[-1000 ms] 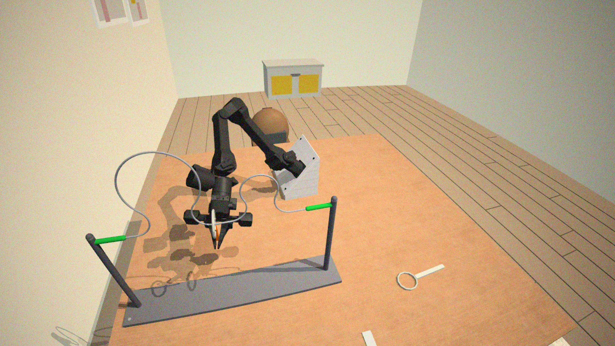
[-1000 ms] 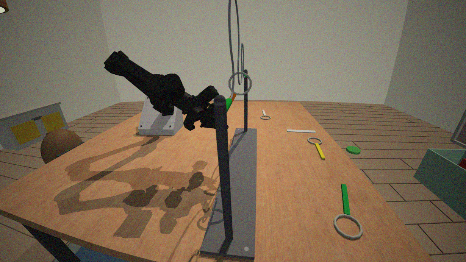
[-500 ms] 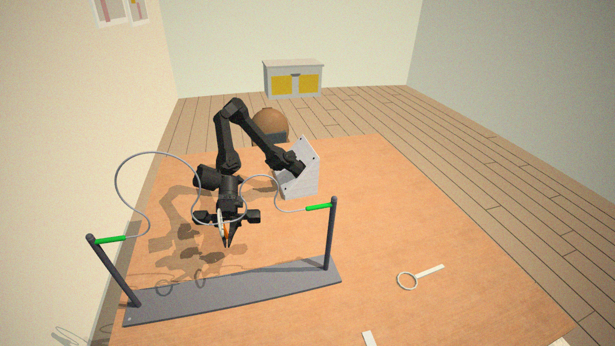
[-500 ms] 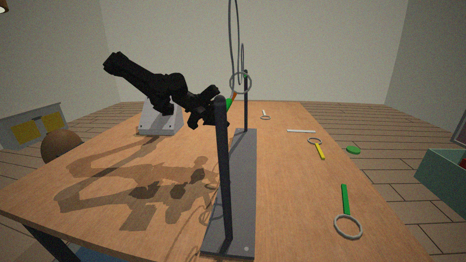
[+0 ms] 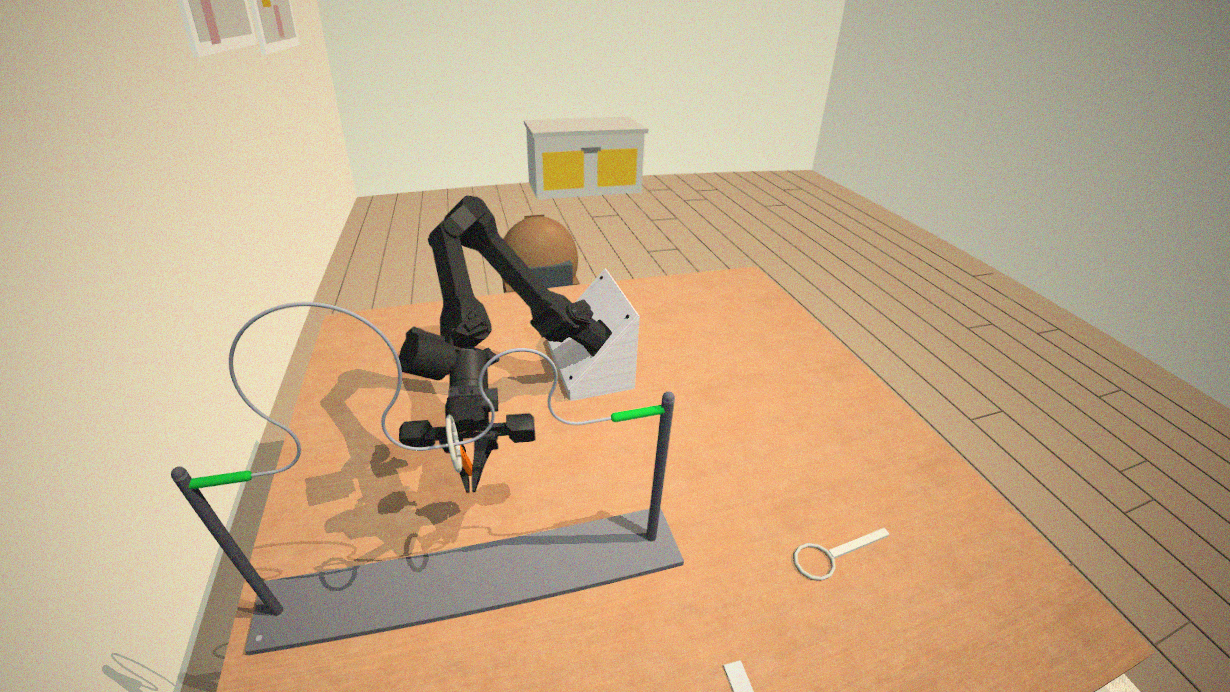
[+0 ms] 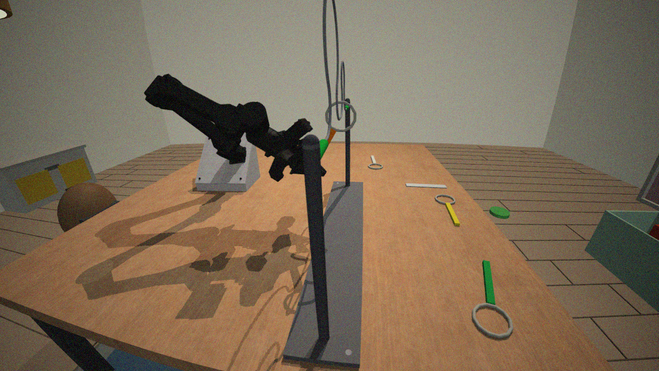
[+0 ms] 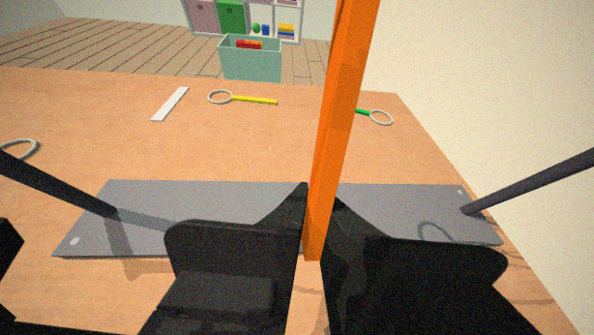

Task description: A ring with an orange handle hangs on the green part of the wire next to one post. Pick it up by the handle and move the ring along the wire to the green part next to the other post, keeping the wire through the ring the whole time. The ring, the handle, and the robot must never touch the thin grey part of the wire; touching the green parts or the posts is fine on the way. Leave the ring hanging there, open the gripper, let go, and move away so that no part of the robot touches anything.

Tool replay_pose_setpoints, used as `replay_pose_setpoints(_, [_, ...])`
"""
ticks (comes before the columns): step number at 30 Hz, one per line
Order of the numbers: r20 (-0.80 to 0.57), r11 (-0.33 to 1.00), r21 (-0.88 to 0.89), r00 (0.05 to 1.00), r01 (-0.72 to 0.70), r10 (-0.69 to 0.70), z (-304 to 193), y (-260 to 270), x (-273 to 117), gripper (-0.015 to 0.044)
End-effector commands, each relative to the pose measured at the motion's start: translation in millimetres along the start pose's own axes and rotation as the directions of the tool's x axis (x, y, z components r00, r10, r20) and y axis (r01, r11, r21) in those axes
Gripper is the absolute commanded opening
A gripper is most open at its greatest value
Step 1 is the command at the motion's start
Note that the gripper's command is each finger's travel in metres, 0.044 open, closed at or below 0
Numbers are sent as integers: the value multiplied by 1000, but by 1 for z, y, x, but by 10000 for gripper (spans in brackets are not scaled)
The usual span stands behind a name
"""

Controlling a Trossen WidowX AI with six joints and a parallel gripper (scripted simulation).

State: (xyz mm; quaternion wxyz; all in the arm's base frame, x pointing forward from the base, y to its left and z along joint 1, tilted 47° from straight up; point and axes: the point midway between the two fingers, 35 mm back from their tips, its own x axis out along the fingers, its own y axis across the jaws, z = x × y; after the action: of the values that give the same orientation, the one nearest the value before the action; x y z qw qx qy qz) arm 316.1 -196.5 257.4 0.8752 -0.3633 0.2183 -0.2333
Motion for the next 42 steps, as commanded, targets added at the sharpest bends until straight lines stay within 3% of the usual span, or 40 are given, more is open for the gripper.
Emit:
replay_pose_setpoints(1, [-7,999,32,1000,-18,19,-2,10,-1,-150])
replay_pose_setpoints(22, [-11,927,330,981,-179,194,8,68,-14,-150])
replay_pose_setpoints(42, [69,642,685,908,-344,413,47,127,-43,-150])
